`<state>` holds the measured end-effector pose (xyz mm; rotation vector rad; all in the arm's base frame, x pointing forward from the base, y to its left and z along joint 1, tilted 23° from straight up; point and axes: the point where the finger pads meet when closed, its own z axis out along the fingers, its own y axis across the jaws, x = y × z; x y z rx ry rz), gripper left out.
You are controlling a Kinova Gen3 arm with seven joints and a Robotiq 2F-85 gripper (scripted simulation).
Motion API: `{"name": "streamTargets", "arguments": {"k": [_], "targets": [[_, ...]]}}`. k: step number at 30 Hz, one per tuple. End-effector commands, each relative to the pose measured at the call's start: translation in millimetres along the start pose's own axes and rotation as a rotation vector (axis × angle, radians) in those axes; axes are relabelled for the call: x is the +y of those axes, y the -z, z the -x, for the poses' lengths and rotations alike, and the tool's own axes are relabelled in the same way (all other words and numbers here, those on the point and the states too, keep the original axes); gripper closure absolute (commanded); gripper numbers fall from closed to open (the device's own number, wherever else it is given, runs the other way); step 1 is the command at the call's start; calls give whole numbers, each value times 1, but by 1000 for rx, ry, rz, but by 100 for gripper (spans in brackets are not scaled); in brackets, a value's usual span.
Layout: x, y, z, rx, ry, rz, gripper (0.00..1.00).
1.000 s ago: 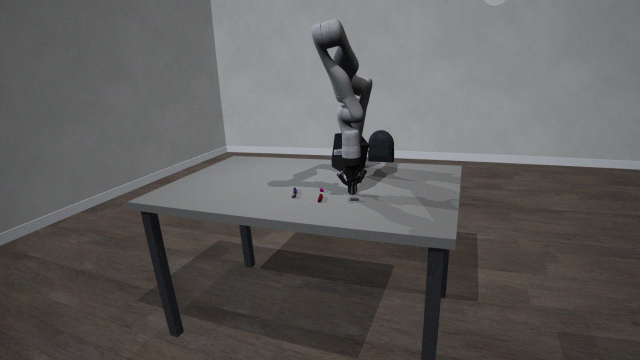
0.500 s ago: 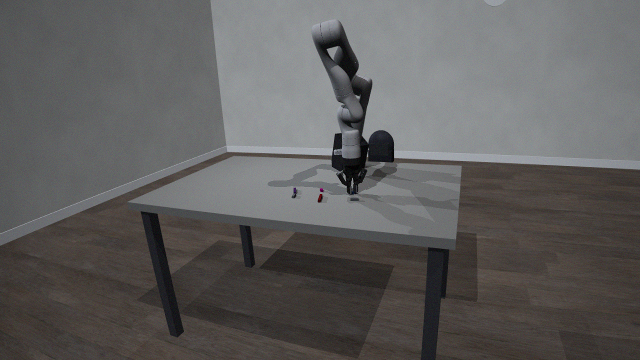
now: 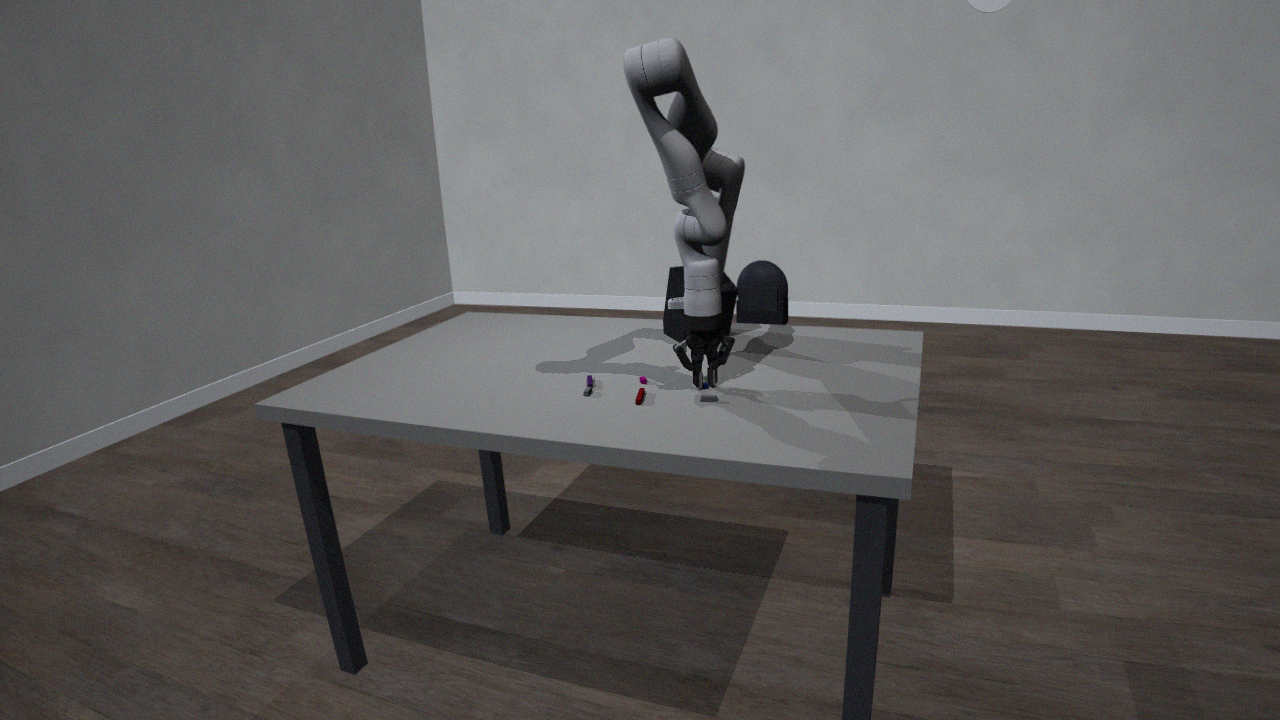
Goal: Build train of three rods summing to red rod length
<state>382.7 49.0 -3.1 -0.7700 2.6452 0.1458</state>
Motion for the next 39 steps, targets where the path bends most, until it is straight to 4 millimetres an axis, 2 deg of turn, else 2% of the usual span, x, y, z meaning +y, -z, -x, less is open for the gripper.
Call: {"name": "streamTargets", "arguments": {"k": [1, 7, 16, 18, 24, 29, 36, 37, 39], "targets": [[-1, 2, 1, -2, 1, -3, 76], [-1, 17, 1, -2, 1, -3, 76], [-1, 58, 1, -2, 1, -3, 76], [-1, 58, 1, -2, 1, -3, 76], [-1, 79, 1, -2, 1, -3, 76], [-1, 88, 1, -2, 1, -3, 76], [-1, 89, 1, -2, 1, -3, 76], [-1, 89, 1, -2, 1, -3, 0], [-1, 89, 1, -2, 1, -3, 0]]}}
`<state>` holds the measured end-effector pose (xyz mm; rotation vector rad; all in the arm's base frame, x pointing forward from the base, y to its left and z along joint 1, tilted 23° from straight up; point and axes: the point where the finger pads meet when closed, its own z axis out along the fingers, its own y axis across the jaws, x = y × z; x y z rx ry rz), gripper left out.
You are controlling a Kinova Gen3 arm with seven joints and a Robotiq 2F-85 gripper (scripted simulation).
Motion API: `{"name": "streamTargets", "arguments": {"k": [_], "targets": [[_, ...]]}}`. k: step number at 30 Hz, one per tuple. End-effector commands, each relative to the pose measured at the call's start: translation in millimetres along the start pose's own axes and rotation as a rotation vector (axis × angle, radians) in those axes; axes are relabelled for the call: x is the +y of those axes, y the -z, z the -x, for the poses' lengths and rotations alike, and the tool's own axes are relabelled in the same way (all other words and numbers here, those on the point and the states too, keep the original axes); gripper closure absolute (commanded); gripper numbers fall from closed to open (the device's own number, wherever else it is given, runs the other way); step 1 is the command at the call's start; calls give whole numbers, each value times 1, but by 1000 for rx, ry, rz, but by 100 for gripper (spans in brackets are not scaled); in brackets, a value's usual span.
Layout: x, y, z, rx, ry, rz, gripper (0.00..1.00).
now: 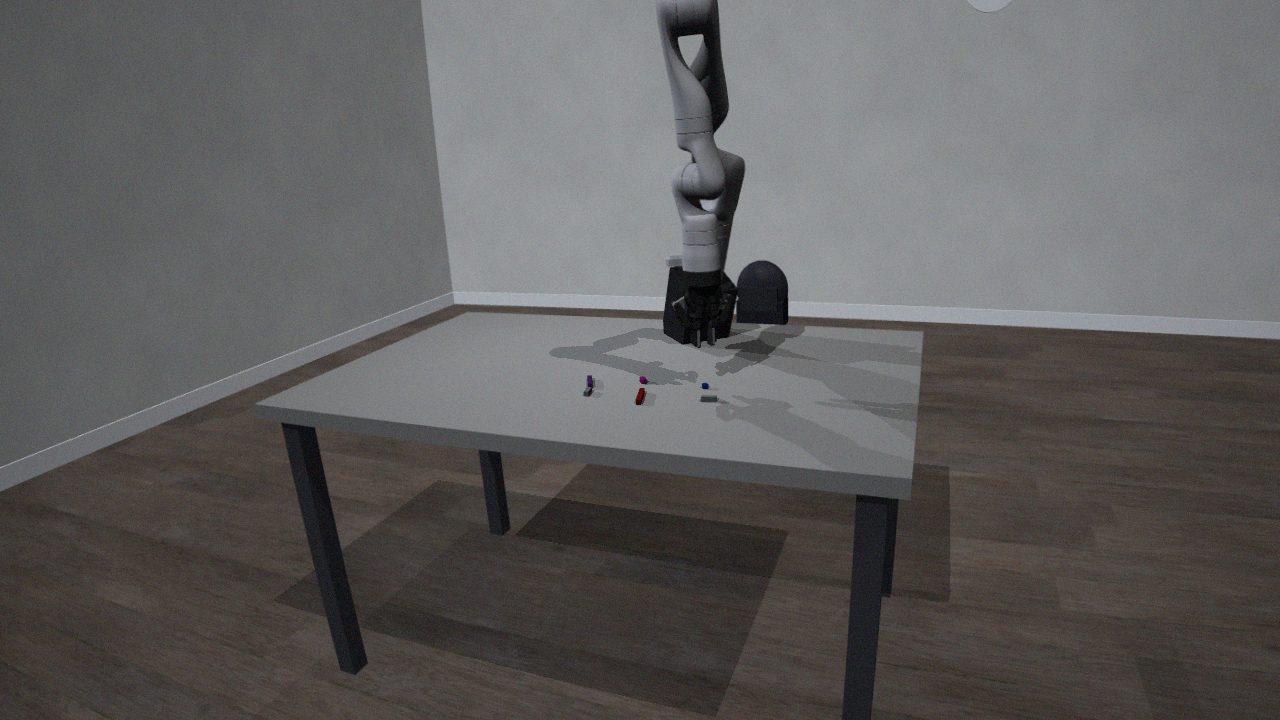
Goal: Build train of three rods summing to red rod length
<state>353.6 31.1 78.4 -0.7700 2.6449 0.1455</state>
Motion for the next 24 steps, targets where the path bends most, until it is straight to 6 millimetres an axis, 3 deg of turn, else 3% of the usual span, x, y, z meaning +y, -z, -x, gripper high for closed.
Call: {"name": "streamTargets", "arguments": {"k": [1, 19, 24], "targets": [[-1, 1, 1, -2, 0, -3, 0], [-1, 1, 1, -2, 4, -2, 0], [-3, -2, 11, -9, 121, 1, 0]]}}
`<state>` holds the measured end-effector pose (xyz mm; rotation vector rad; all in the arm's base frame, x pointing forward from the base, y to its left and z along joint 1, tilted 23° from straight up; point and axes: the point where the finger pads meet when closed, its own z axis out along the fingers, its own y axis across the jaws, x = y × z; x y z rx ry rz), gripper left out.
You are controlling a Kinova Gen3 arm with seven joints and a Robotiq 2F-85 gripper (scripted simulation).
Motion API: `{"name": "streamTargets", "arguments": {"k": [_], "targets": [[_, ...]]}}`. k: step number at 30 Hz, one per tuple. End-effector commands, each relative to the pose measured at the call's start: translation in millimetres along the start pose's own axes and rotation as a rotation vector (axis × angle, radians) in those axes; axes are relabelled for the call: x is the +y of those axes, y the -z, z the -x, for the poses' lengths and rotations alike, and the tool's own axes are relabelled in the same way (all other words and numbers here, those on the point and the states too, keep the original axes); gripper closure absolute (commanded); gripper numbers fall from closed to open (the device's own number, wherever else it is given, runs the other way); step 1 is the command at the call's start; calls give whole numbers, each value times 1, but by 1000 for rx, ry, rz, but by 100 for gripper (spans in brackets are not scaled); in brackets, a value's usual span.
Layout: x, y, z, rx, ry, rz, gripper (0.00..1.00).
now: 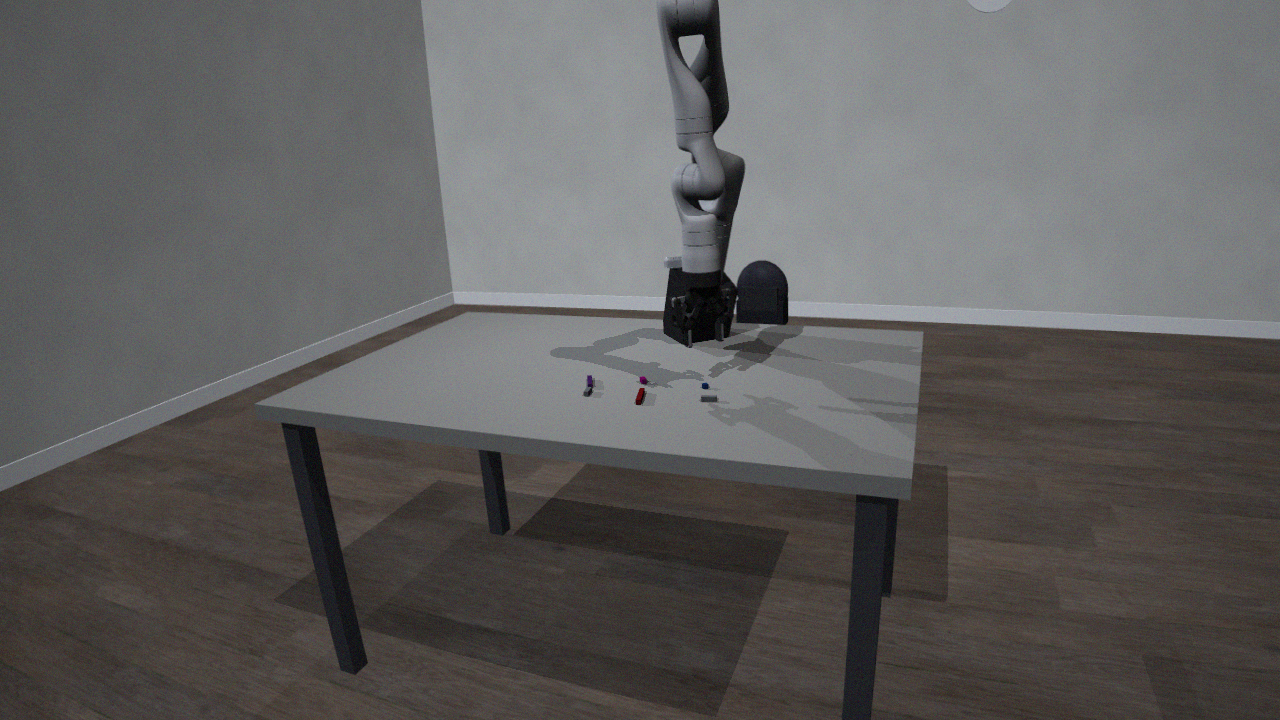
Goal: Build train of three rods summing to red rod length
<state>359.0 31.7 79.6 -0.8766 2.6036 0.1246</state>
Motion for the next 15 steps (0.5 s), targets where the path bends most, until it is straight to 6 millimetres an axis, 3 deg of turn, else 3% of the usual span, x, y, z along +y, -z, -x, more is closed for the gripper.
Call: {"name": "streamTargets", "arguments": {"k": [1, 4, 6, 15], "targets": [[-3, -3, 10, -6, 85, 2, 0], [-8, -7, 24, -12, 265, 4, 0], [-8, -7, 24, -12, 265, 4, 0], [-27, -19, 58, 1, 816, -2, 0]]}}
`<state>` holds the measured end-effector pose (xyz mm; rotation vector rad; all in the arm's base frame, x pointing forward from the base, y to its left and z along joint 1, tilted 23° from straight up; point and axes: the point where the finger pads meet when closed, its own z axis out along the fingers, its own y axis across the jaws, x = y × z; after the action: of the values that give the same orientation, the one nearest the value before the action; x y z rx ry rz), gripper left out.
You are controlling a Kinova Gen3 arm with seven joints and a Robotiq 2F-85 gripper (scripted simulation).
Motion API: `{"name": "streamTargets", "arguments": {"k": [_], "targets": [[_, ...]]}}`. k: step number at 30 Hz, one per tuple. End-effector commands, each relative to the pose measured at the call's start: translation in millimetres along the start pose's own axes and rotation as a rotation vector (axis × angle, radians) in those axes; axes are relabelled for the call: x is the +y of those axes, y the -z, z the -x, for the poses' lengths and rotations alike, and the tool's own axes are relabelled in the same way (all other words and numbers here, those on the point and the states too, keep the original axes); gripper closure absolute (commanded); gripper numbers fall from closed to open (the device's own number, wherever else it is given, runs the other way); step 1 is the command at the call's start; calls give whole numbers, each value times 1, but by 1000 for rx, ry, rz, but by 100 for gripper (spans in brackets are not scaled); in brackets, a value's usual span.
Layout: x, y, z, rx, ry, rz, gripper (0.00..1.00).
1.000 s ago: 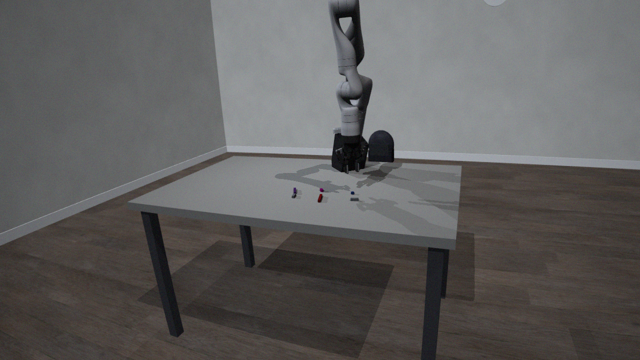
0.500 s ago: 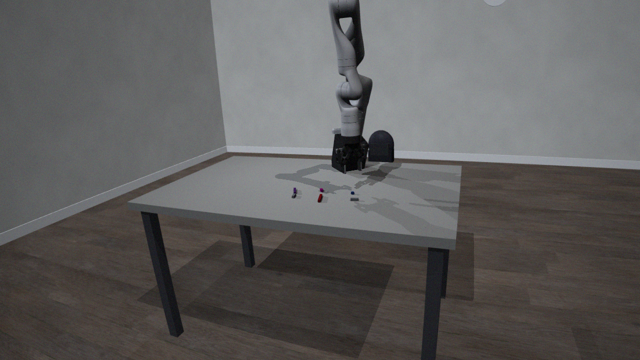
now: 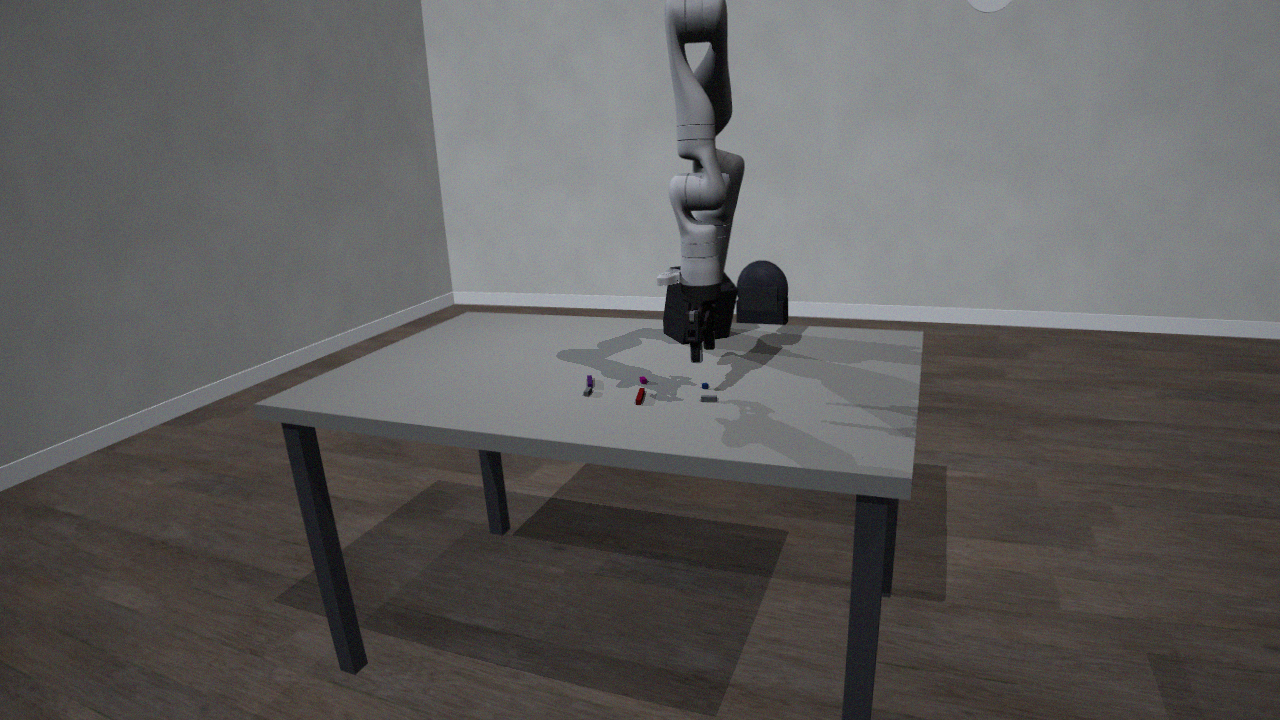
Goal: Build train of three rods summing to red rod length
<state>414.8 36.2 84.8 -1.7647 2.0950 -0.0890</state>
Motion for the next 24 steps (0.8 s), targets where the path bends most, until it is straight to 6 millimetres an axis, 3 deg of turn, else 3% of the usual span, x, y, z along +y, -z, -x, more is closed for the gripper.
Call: {"name": "streamTargets", "arguments": {"k": [1, 8, 9, 24], "targets": [[-9, -5, 12, 4, 96, 4, 0], [-12, -5, 12, 8, 148, 5, 0], [-12, -5, 12, 8, 148, 5, 76], [-12, -5, 12, 8, 148, 5, 76]]}}
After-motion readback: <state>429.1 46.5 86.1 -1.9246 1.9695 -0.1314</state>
